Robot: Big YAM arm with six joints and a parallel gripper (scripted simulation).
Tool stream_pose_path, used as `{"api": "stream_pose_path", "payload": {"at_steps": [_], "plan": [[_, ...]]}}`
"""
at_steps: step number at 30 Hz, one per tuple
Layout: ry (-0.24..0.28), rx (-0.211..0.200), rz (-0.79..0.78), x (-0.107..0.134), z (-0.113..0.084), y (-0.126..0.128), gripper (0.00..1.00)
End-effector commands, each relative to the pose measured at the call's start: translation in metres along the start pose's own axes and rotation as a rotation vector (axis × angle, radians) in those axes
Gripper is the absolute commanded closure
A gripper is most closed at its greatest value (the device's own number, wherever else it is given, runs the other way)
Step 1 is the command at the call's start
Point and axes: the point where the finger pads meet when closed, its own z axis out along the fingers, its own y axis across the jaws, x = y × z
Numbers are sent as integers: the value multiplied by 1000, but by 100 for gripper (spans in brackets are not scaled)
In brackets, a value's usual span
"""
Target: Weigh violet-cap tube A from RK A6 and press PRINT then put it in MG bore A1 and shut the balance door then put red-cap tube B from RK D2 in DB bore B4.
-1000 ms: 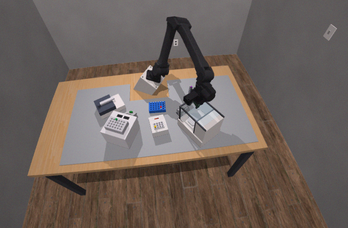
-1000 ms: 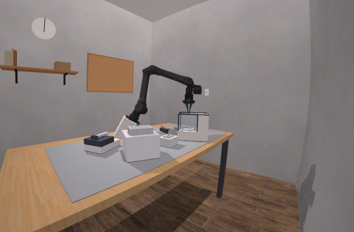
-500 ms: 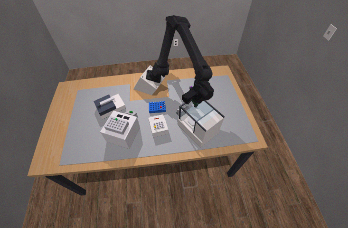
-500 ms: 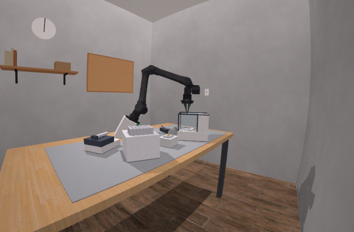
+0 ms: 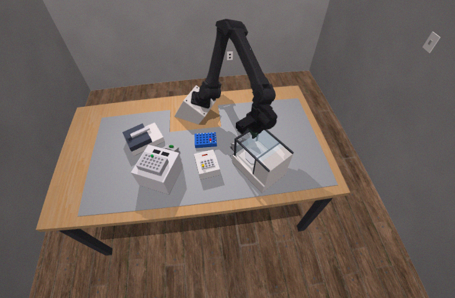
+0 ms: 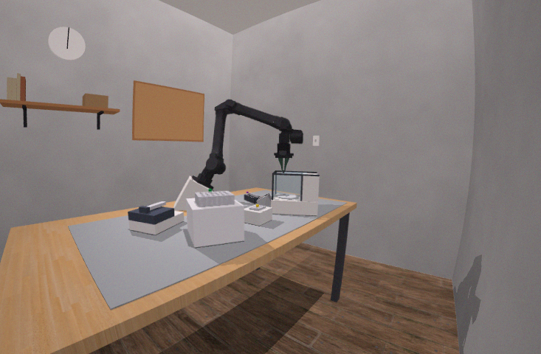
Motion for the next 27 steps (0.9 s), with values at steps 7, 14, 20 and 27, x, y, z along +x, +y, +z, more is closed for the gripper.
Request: {"api": "stream_pose_path", "payload": {"at_steps": [7, 14, 20, 27], "plan": [[-8, -23, -7, -2, -7, -8, 94], [-9, -23, -7, -2, -7, -15, 94], [-9, -23, -8, -2, -7, -20, 94], [-9, -23, -7, -3, -7, -26, 94]]}}
